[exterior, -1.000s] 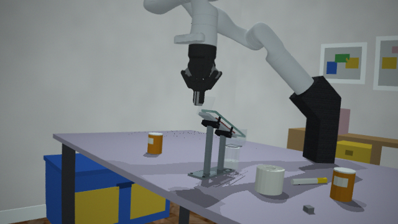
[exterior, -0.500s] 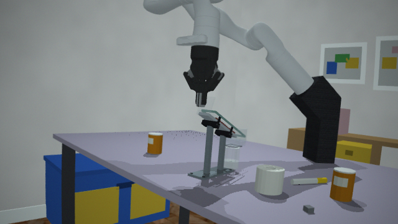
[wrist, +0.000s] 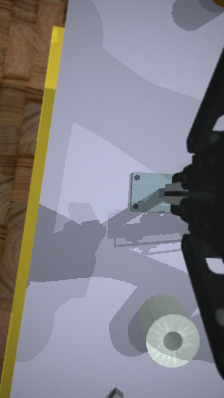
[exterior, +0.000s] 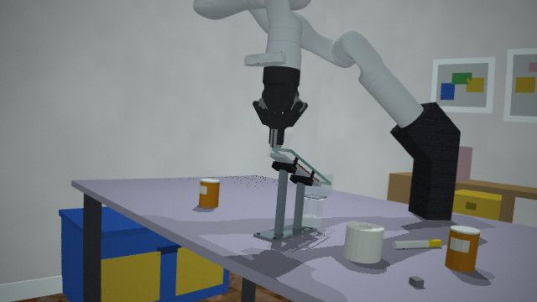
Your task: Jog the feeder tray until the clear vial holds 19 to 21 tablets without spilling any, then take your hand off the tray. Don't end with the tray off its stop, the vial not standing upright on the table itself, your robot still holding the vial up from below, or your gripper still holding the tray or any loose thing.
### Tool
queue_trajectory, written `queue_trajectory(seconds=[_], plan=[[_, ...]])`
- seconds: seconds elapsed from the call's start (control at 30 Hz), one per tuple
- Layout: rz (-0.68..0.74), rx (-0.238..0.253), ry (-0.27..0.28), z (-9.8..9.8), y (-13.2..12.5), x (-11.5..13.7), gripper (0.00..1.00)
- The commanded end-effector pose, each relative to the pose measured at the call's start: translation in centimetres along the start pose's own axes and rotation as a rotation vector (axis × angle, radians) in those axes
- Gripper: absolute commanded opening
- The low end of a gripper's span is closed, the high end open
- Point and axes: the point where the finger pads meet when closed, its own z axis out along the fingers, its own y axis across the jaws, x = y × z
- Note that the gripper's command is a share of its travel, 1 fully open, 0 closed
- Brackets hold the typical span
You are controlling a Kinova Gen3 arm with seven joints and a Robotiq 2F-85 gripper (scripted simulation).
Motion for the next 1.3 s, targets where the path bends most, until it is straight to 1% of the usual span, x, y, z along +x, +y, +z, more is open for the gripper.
queue_trajectory(seconds=[0.0,0.1,0.17,0.33,0.73,0.83,1.07,1.27], plan=[[0.000,-0.005,-0.012,0.0,0.2,0.0,0.00],[0.000,-0.005,-0.012,-0.5,0.2,1.2,0.00],[0.000,-0.005,-0.012,-0.5,0.2,1.2,0.00],[0.000,-0.005,-0.012,-1.1,0.2,2.5,0.00],[0.000,-0.005,-0.012,-1.1,0.2,2.5,0.00],[0.000,-0.005,-0.012,-0.9,0.2,2.1,0.00],[0.000,-0.005,-0.012,0.2,0.2,-0.3,0.00],[0.000,-0.005,-0.012,0.4,0.2,-0.8,0.00]])
